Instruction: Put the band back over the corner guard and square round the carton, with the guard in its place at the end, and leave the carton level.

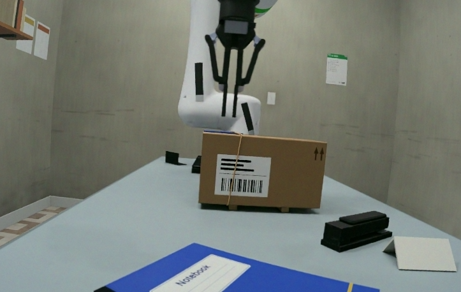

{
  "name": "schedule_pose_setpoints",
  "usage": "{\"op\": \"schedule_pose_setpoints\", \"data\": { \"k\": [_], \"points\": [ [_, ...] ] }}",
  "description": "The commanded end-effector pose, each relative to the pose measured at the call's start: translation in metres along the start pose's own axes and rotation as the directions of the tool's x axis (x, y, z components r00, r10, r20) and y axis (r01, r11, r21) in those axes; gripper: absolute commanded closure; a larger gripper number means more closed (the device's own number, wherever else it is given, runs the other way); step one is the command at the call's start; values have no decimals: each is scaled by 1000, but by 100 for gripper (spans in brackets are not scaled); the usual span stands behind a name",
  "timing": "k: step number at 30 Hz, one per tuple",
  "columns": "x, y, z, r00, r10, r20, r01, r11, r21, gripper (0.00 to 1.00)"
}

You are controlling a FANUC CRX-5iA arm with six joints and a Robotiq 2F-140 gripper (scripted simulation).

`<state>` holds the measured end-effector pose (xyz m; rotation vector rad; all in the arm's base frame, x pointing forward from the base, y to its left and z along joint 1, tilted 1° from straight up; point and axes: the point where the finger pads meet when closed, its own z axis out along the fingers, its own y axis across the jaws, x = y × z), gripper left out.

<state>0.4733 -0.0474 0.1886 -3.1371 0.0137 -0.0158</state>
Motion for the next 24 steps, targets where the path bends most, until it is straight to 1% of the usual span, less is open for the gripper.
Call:
{"op": "schedule_pose_setpoints", "data": {
  "k": [1,2,4,24],
  "points": [
    [40,-15,2,993,-118,2,118,993,3,82],
    [51,-20,3,988,-153,1,153,988,3,82],
    [57,-23,4,985,-172,1,172,985,3,82],
    [57,-23,4,985,-172,1,172,985,3,82]
  ]
}}
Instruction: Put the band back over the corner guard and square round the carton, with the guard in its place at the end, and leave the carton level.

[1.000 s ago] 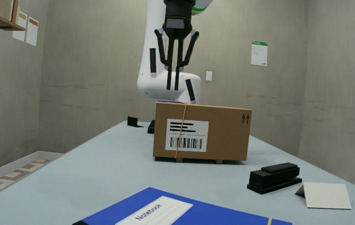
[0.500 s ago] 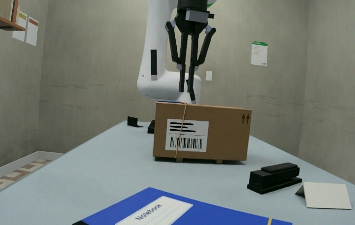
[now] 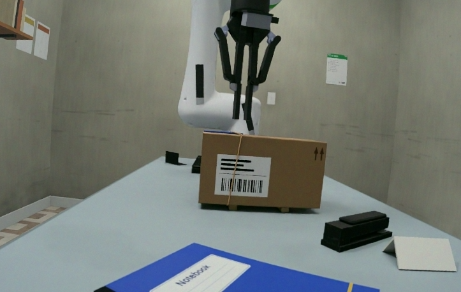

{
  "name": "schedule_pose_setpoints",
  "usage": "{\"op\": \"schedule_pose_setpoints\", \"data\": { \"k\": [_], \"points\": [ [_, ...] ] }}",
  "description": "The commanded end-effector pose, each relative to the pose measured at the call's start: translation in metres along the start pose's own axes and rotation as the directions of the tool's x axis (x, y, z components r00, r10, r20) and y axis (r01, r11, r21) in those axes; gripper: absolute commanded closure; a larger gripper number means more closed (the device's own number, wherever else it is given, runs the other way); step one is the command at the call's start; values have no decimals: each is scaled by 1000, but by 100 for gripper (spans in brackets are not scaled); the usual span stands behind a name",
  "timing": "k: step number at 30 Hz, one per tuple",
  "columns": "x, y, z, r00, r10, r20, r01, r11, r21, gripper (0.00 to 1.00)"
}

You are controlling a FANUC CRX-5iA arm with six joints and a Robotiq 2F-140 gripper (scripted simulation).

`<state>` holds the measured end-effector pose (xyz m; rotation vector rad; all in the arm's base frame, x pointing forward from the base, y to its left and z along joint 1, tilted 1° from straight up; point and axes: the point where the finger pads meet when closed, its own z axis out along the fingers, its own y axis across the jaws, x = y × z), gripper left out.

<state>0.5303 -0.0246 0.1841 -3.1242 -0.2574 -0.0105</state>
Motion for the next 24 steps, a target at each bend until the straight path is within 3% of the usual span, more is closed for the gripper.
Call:
{"op": "schedule_pose_setpoints", "data": {
  "k": [1,24],
  "points": [
    [0,0,-1,1000,0,-2,0,1000,-1,82],
    [1,0,5,1000,0,-2,0,1000,-1,82]
  ]
}}
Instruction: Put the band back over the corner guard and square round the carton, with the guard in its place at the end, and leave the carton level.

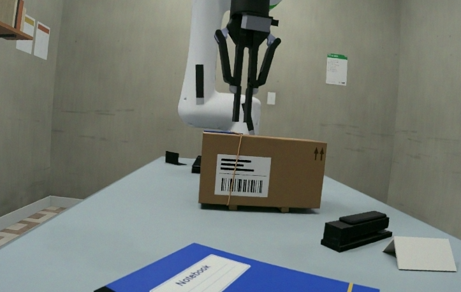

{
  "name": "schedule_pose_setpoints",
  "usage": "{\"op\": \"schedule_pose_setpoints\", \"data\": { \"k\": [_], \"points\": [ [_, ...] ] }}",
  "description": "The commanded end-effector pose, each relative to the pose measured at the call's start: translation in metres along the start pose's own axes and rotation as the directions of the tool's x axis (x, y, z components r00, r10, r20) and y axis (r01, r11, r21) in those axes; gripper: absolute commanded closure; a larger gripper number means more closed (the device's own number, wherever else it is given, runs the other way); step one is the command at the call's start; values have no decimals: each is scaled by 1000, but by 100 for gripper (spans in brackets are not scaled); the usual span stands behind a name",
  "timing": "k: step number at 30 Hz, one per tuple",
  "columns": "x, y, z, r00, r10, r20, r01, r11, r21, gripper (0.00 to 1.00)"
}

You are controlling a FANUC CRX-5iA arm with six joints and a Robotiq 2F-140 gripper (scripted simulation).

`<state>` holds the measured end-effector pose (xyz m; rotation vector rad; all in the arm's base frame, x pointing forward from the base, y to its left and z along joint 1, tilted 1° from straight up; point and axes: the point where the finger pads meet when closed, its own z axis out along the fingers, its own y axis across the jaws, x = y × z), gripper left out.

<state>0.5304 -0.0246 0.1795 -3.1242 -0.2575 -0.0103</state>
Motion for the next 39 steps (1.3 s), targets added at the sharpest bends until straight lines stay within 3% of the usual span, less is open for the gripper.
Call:
{"op": "schedule_pose_setpoints", "data": {
  "k": [1,39],
  "points": [
    [0,0,1,1000,0,-2,0,1000,-1,82],
    [1,0,18,1000,0,-2,0,1000,-1,82]
  ]
}}
